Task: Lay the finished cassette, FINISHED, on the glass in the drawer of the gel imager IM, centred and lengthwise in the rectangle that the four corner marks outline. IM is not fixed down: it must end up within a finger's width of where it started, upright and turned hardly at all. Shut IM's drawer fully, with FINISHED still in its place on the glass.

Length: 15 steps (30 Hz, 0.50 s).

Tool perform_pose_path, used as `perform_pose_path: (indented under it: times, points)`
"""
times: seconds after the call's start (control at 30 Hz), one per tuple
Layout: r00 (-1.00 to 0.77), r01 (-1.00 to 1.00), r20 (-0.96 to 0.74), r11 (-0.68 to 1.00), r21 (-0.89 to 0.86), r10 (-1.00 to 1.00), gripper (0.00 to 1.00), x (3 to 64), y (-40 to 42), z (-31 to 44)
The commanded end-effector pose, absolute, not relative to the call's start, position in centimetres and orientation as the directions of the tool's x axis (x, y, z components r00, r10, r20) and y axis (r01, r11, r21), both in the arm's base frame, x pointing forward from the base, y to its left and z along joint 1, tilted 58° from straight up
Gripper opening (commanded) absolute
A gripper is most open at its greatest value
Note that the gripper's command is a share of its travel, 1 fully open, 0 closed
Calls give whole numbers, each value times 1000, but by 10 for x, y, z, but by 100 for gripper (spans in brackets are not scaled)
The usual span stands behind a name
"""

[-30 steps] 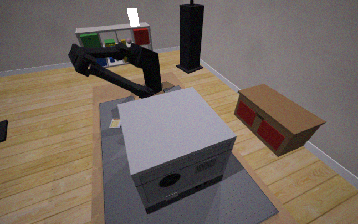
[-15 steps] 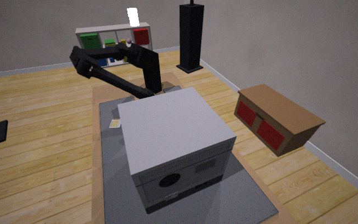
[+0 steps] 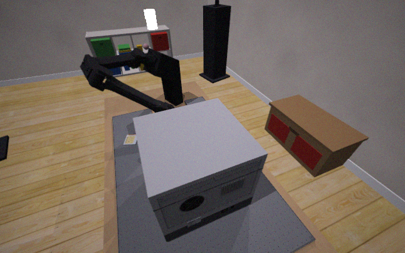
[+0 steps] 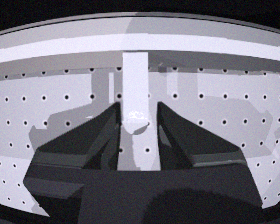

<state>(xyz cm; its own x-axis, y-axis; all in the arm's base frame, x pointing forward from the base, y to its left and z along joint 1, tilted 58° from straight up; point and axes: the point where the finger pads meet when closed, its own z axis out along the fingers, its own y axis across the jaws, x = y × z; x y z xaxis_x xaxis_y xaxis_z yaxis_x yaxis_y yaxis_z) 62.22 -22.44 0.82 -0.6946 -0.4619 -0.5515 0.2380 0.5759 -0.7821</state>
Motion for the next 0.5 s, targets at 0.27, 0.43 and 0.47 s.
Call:
perform_pose_path:
  times: [0.27,0.43,0.47]
  points:
    - [-689,231,-550,576,-784,-472,24,625,-219,11]
    - [-689,231,-550,576,-784,-472,18,625,-219,11]
    - [-689,231,-550,576,-784,-472,16,625,-219,11]
